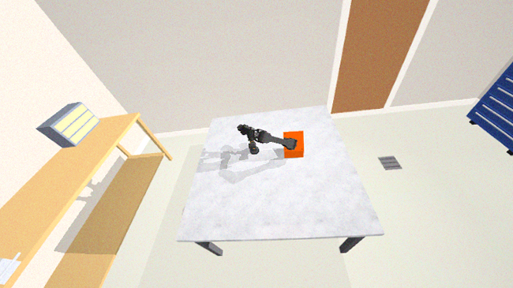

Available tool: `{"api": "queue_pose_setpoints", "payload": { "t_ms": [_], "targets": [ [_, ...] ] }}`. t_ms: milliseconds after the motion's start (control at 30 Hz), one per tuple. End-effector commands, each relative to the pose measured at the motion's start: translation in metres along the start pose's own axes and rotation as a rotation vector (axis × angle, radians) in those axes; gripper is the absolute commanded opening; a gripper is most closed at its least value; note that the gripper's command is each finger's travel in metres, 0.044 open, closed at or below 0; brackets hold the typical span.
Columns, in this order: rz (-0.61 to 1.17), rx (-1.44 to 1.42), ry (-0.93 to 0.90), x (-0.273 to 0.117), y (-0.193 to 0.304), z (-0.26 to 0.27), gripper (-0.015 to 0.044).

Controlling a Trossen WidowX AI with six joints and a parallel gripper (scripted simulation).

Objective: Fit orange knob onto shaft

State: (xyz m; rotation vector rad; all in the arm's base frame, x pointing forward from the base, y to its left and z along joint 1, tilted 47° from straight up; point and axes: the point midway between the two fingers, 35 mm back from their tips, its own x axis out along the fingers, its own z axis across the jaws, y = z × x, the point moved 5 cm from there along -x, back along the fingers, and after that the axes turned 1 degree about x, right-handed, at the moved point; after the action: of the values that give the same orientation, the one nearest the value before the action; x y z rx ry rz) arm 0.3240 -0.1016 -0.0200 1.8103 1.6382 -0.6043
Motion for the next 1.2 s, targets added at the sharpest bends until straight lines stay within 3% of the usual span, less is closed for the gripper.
{"api": "queue_pose_setpoints", "payload": {
  "t_ms": [0,1167],
  "targets": [
    [0.003,0.005,0.002,0.000,0.000,0.000,0.0000],
    [0.003,0.053,0.002,0.016,-0.002,0.000,0.0000]
  ]
}}
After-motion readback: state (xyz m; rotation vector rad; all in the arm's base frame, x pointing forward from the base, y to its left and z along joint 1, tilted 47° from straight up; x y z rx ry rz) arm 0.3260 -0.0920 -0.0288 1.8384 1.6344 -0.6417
